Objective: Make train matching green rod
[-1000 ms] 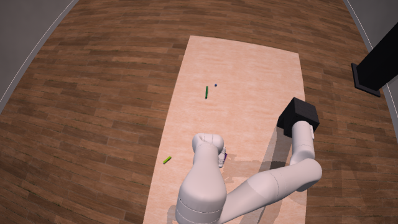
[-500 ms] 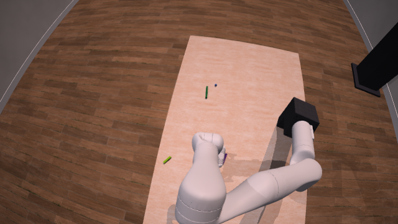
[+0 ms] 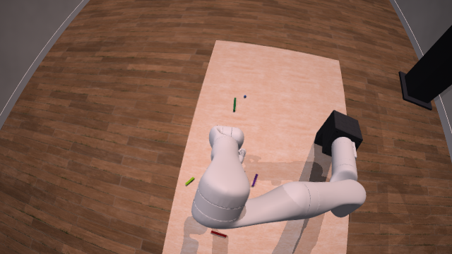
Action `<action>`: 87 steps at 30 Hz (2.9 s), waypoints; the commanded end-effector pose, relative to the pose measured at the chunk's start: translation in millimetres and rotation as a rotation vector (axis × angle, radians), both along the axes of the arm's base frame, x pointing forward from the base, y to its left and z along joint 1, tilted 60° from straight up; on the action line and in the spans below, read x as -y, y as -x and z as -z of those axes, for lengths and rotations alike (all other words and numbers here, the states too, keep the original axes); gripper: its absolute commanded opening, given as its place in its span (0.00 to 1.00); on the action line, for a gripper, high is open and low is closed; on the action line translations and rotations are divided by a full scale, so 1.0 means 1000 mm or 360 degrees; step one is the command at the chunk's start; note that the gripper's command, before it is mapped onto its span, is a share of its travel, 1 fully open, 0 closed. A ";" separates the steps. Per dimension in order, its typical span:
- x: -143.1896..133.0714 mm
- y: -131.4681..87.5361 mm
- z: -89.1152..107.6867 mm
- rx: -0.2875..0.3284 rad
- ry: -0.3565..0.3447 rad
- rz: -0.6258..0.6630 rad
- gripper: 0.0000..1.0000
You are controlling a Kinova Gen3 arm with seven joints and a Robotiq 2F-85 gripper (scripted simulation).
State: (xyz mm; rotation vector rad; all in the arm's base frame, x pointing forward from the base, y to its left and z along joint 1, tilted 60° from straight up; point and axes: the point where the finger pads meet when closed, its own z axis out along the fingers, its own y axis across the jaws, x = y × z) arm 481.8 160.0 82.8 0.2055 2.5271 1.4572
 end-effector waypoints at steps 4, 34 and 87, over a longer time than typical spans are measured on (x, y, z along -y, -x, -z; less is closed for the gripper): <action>0.027 -0.032 0.038 -0.0115 -0.0060 0.0082 1.00; 0.188 -0.062 0.269 -0.0780 -0.0224 0.0450 1.00; 0.220 -0.012 0.360 -0.1071 -0.0261 0.0500 0.24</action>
